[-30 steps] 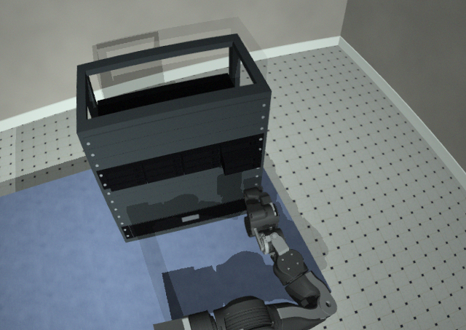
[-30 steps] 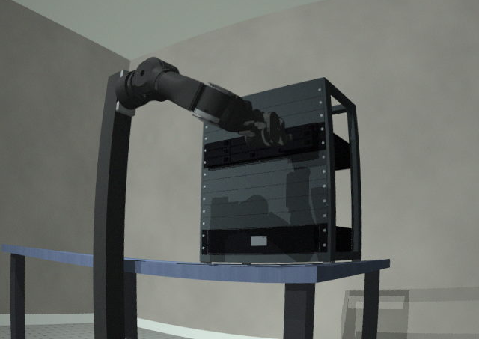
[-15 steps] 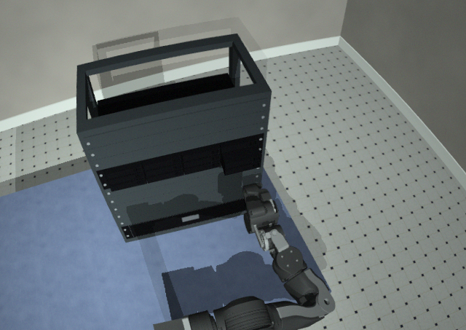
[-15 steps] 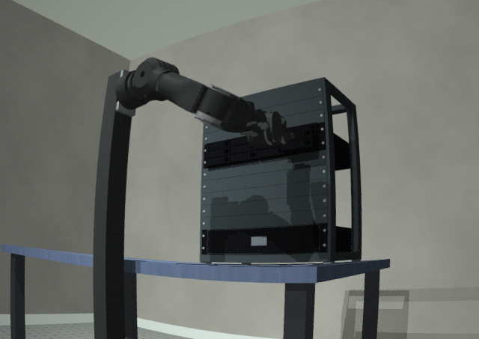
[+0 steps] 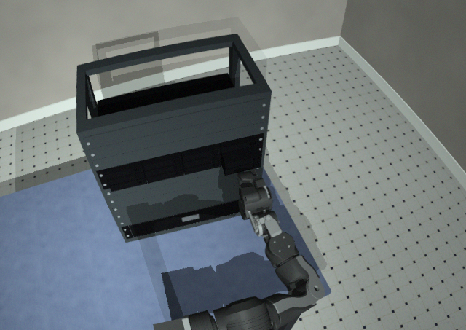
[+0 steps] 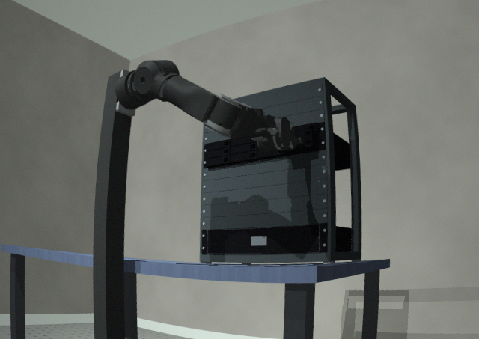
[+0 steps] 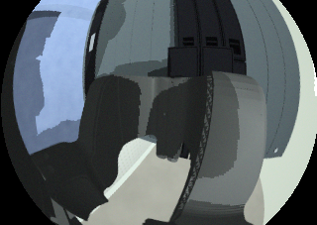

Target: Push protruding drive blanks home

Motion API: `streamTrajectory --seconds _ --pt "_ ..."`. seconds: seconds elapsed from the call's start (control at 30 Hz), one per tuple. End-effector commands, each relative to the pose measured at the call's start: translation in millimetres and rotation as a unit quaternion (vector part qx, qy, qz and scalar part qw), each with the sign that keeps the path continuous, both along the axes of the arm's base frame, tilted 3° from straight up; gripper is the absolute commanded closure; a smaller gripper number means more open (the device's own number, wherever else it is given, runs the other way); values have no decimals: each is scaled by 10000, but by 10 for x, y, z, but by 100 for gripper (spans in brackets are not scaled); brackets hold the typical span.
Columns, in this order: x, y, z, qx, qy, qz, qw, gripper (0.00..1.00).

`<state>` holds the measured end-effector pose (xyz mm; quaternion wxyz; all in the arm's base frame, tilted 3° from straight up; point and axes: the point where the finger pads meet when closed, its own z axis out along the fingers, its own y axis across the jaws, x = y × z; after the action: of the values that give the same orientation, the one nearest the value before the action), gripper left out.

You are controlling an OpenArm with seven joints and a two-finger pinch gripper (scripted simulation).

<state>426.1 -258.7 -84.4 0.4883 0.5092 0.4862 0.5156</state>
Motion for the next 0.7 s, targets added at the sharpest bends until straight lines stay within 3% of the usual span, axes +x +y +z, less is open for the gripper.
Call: streamTrajectory --seconds 0.0,0.17,0.67 --pt "26 13 -6 -26 20 30 10000 100" --pt "104 15 -6 -25 21 30 10000 100" --pt "109 20 -1 -26 14 37 10000 100"
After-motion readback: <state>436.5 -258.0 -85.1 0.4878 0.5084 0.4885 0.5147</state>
